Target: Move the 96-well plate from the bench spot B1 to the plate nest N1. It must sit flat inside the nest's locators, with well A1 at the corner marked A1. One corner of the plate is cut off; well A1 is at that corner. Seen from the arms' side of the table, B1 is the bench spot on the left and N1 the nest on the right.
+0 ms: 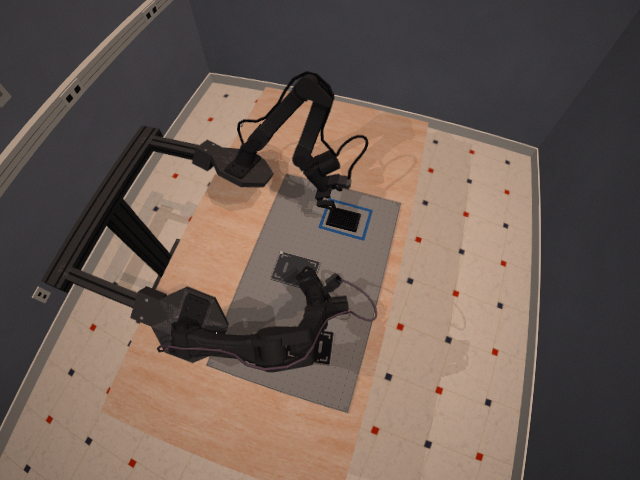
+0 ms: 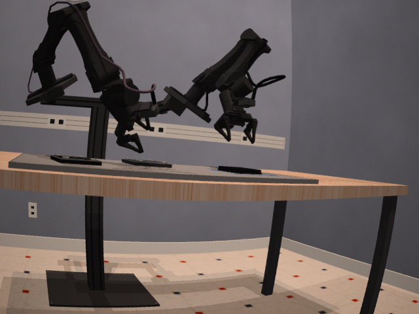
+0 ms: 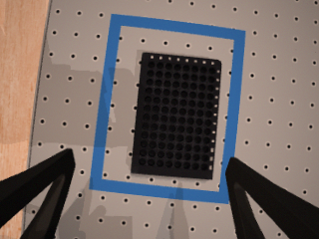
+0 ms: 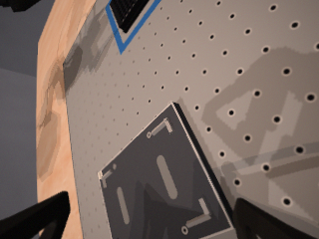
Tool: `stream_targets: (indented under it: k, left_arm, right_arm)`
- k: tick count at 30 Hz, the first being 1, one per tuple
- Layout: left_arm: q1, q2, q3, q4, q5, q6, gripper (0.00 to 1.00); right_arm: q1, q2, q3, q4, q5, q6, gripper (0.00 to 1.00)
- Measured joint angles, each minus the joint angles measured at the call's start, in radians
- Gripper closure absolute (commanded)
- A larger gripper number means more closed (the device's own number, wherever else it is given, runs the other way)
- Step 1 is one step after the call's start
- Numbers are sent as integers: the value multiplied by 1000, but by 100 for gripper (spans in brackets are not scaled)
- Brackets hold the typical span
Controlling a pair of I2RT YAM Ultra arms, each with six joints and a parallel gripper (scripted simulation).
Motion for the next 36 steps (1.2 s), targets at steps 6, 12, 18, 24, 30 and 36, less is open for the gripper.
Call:
stream_targets:
  k: [6,12,18,24,30,36]
  left_arm:
    - [-23,9,16,-32,-28,-1,0]
    - [-48,20,35,-63,-51,-4,0]
    - [-60,26,46,-79,-61,-6,0]
    - [-61,26,47,-79,-61,-6,0]
    - [-61,26,47,-79,-61,-6,0]
    - [-61,26,47,-79,-61,-6,0]
  right_arm:
    - [-32,-1,-12,43,-77,-168,0]
    - [-66,-5,-35,95,-170,-362,0]
    - [-113,-5,-53,148,-259,-555,0]
    - [-140,-6,-63,189,-336,-719,0]
    - [-180,-9,-90,240,-427,-907,0]
    - [-212,-9,-90,260,-475,-1008,0]
